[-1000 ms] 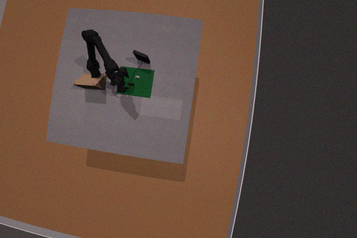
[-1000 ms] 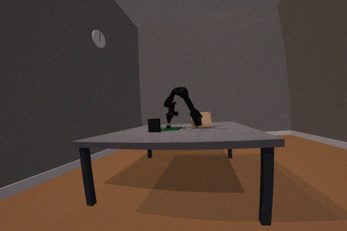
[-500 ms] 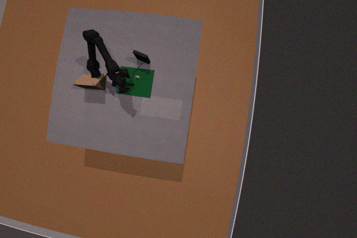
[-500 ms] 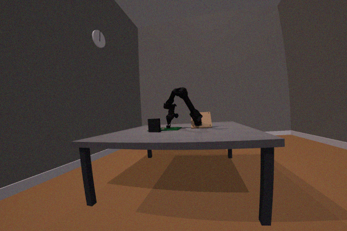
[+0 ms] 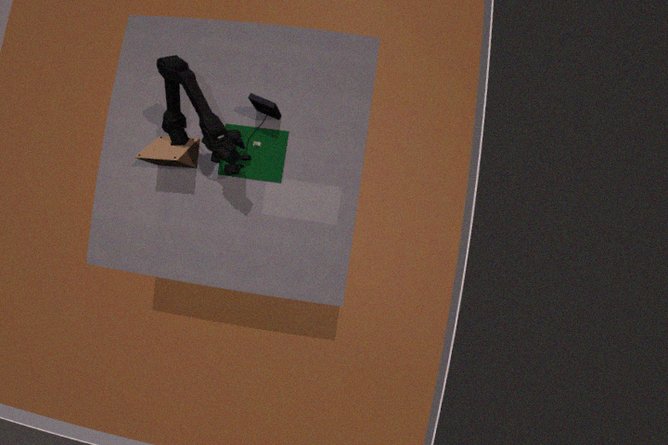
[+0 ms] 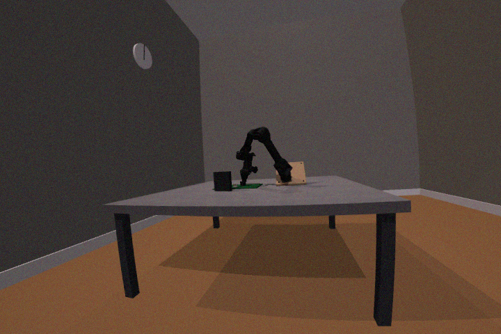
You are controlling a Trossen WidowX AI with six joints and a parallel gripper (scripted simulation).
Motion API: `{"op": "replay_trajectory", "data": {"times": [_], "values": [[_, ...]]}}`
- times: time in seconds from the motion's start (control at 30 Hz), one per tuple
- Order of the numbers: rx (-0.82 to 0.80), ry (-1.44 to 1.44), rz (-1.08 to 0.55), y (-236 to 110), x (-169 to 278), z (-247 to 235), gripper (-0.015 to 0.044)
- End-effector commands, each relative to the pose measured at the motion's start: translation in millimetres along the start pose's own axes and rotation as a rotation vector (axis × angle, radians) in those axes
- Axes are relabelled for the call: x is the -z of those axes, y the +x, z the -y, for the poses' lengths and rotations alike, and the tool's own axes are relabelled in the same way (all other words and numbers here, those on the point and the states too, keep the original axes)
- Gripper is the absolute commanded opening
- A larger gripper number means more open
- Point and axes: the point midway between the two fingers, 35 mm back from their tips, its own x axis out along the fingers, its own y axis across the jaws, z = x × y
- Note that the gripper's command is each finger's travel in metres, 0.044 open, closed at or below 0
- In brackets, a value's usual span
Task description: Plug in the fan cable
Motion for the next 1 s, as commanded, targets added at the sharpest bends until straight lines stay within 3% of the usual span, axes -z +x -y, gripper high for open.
{"op": "replay_trajectory", "data": {"times": [0.0,0.27,0.63,0.7,0.97], "values": [[0.0,-0.001,0.0,0,0,0,0.0335],[0.0,-0.001,0.0,0,0,0,0.0125],[0.0,-0.001,0.0,0,0,0,0.0052],[-0.001,-0.001,0.0,-2,1,0,0.0],[-0.003,0.002,0.001,-25,9,-2,0.0]]}}
